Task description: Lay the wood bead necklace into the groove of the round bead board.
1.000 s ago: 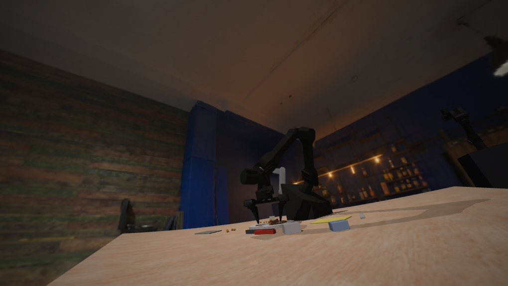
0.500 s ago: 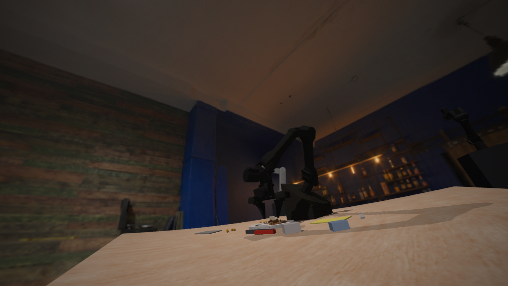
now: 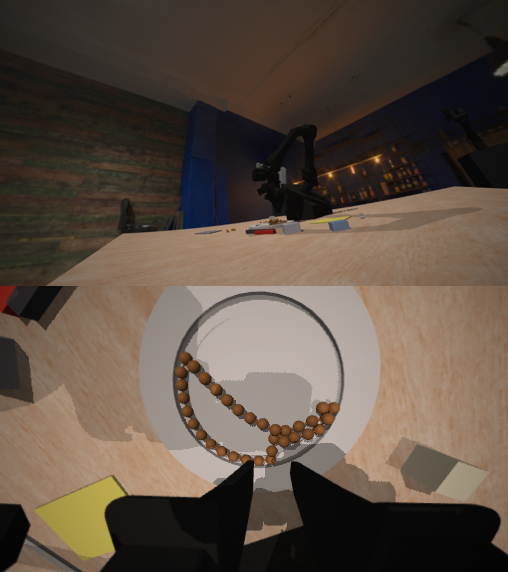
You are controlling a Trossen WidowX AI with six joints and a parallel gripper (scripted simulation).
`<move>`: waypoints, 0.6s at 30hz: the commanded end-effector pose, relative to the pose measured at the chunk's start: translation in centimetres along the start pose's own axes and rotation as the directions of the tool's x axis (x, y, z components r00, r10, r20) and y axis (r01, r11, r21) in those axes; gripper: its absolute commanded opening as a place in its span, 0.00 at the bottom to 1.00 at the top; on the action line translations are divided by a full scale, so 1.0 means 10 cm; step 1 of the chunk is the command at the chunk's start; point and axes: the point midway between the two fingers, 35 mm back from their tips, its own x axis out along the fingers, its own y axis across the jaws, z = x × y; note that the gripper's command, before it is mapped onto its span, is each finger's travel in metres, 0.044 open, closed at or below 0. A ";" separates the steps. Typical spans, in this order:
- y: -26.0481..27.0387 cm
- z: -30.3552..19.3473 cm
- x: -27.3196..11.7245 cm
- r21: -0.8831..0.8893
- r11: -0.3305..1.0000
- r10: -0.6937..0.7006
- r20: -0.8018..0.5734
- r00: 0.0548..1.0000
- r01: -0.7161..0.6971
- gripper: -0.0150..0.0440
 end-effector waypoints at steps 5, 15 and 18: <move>-0.03 -0.04 0.01 0.052 0.999 -0.003 -0.001 1.000 0.003 0.46; -0.02 -0.01 0.08 0.041 0.999 -0.003 0.009 1.000 0.003 0.46; -0.02 -0.01 0.12 0.043 0.999 -0.003 0.008 1.000 0.003 0.46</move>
